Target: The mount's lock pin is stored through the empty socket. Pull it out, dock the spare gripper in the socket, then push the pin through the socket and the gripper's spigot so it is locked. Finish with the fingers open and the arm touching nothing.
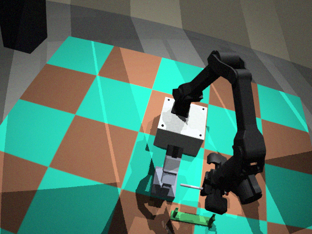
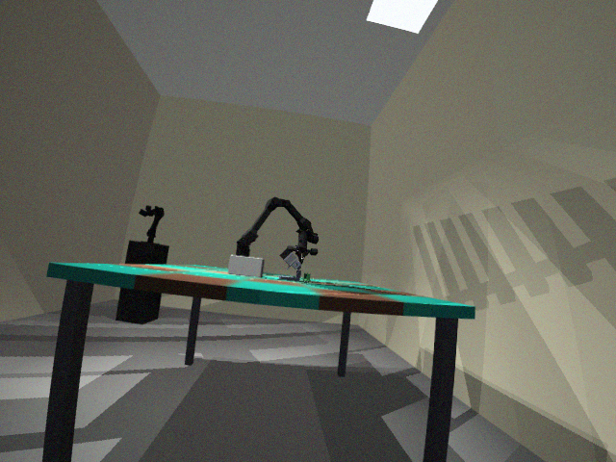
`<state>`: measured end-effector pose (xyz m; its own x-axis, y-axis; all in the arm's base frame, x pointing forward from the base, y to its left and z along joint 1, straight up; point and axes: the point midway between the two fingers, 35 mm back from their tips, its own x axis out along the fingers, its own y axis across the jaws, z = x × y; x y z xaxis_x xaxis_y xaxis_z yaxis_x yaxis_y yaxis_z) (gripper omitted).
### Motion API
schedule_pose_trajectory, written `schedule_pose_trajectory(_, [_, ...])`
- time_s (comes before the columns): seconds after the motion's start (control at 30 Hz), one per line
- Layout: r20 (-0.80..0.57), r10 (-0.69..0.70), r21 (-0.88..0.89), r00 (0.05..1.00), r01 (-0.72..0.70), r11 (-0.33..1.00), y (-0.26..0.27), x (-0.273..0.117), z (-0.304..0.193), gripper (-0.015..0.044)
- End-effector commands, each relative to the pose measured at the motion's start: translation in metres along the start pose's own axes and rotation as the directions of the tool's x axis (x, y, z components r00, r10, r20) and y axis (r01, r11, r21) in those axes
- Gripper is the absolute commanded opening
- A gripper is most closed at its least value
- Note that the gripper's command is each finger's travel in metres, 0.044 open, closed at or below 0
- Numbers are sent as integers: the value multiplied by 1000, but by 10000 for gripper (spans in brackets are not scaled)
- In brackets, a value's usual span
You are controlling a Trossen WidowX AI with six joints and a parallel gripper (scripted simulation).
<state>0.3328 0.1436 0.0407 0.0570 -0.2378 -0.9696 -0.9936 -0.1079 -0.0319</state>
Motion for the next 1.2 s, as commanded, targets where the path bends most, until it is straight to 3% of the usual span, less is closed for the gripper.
schedule_pose_trajectory(0.0, [2, 4, 2, 1000, -5, 1000, 12, -2, 1, 0])
schedule_pose_trajectory(0.43, [3, 7, -1, 1000, -7, 1000, 45, -8, 2, 0])
schedule_pose_trajectory(0.8, [6, 5, -1, 1000, -5, 1000, 45, 39, 15, 0])
schedule_pose_trajectory(1.17, [7, 5, 0, 1000, -5, 1000, 43, 40, 10, 0])
